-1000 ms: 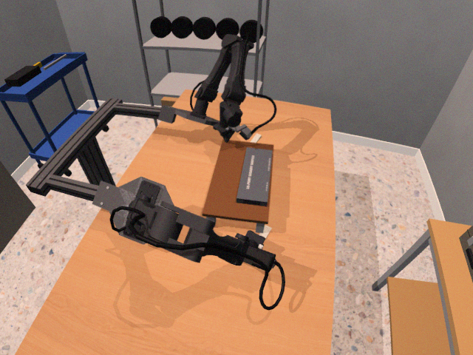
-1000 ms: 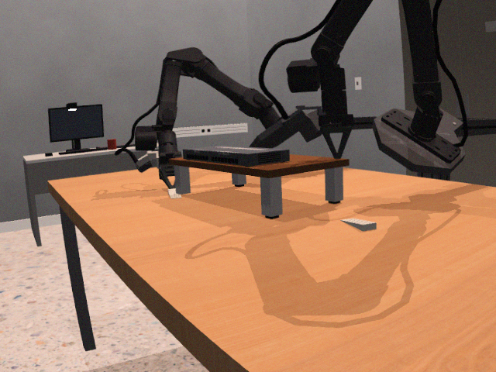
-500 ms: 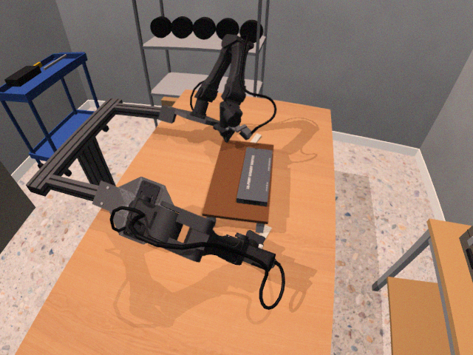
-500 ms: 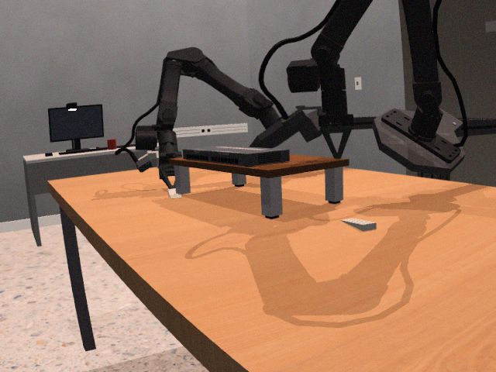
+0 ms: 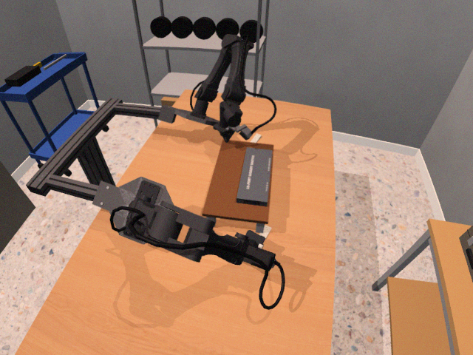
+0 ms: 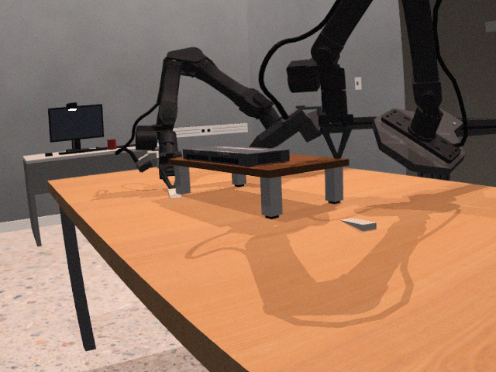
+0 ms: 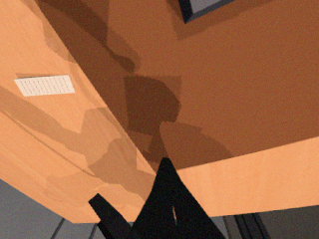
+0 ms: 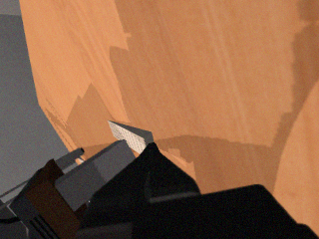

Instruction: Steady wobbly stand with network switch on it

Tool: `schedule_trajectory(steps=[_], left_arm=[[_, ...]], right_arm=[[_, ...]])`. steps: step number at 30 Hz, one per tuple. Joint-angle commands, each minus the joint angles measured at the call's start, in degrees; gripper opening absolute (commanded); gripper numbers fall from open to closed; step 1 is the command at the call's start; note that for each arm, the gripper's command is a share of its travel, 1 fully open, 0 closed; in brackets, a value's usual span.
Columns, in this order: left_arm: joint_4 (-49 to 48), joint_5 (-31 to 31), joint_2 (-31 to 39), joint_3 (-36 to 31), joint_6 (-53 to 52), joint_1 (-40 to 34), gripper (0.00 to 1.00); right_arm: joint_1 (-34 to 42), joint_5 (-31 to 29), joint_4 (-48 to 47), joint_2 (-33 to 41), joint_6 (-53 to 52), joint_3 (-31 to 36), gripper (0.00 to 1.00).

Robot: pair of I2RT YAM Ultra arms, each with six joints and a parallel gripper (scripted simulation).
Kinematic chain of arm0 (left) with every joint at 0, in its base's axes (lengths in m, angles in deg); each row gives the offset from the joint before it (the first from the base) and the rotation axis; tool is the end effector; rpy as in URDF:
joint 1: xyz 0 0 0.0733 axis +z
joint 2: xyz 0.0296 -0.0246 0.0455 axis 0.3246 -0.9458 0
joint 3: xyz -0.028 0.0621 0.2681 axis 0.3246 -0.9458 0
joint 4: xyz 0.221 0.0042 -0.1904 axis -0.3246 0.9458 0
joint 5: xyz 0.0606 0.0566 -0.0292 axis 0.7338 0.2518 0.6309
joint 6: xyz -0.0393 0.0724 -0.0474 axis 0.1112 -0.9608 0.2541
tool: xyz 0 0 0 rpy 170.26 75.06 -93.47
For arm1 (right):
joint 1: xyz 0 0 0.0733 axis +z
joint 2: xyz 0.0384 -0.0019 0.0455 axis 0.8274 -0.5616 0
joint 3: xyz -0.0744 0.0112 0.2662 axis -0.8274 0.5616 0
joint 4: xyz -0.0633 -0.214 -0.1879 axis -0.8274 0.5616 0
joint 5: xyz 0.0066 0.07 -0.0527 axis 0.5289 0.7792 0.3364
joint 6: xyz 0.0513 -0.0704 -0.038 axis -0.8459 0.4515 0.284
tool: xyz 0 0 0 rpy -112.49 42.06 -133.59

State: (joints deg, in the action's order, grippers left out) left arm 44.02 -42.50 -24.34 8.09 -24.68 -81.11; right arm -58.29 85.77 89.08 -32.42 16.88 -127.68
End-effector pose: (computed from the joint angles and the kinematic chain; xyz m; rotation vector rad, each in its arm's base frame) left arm 0.1400 -0.1755 -0.0121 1.1392 2.7128 0.9193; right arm 0.4093 0.0033 0.0277 0.1471 2.6779 0.3368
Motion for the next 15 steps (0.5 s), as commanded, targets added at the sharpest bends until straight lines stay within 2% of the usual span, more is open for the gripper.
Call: schedule_trajectory(steps=[1,10,11,15], left_arm=[[-1.13,1.0,1.27,0.09,-0.29,-0.91,0.0],[-1.13,1.0,1.27,0.09,-0.29,-0.91,0.0],[-1.13,1.0,1.27,0.09,-0.29,-0.91,0.0],[-1.13,1.0,1.27,0.09,-0.29,-0.91,0.0]], right_arm=[[2.69,3.18,0.96,1.05,0.09,0.08,0.0],[2.69,3.18,0.96,1.0,0.09,0.01,0.0],[2.11,1.14,0.05,1.08,0.7,-1.77,0.0],[2.31,1.17,1.61,2.38,-0.75,-0.11,0.0]])
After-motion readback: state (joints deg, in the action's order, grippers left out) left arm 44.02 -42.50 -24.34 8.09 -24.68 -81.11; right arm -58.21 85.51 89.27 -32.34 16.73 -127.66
